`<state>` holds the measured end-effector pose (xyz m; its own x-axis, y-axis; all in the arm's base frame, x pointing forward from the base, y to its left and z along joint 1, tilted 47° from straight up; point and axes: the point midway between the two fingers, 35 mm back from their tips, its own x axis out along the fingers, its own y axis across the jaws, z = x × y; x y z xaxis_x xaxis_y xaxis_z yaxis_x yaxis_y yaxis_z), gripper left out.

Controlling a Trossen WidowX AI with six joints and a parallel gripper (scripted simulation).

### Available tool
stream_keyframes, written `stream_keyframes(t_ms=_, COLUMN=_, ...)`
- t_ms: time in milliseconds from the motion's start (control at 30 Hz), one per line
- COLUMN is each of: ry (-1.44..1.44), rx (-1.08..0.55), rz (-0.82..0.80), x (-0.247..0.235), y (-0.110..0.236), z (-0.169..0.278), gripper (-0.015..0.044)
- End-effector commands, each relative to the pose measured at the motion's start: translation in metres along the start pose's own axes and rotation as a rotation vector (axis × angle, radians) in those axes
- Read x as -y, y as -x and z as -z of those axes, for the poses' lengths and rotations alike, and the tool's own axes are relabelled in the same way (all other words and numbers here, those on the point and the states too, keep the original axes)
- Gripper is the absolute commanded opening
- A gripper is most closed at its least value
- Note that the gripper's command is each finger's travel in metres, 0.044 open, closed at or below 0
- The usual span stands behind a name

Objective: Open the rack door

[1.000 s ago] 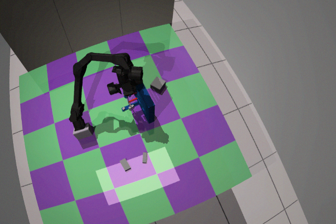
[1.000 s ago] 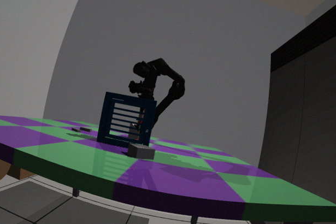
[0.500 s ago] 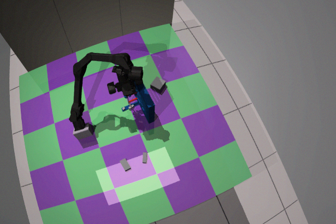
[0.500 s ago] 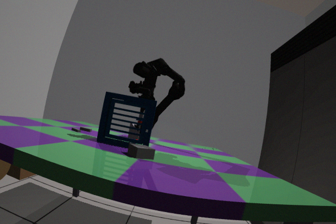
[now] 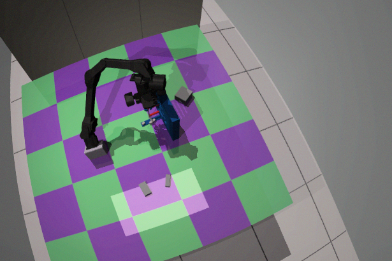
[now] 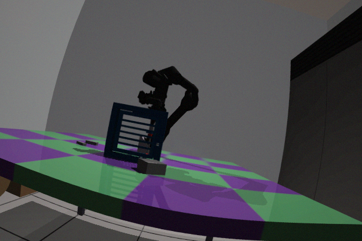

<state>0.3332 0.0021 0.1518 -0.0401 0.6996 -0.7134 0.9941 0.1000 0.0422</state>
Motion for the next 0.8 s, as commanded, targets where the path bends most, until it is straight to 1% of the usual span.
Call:
stream_keyframes(t_ms=0, ry=0.041, rx=0.001, rz=0.004, x=0.002, y=0.0, z=-0.002, gripper=0.0025)
stream_keyframes(t_ms=767, ry=0.435, rx=-0.02, rz=0.012, x=0.026, y=0.0, z=-0.02, gripper=0.0025)
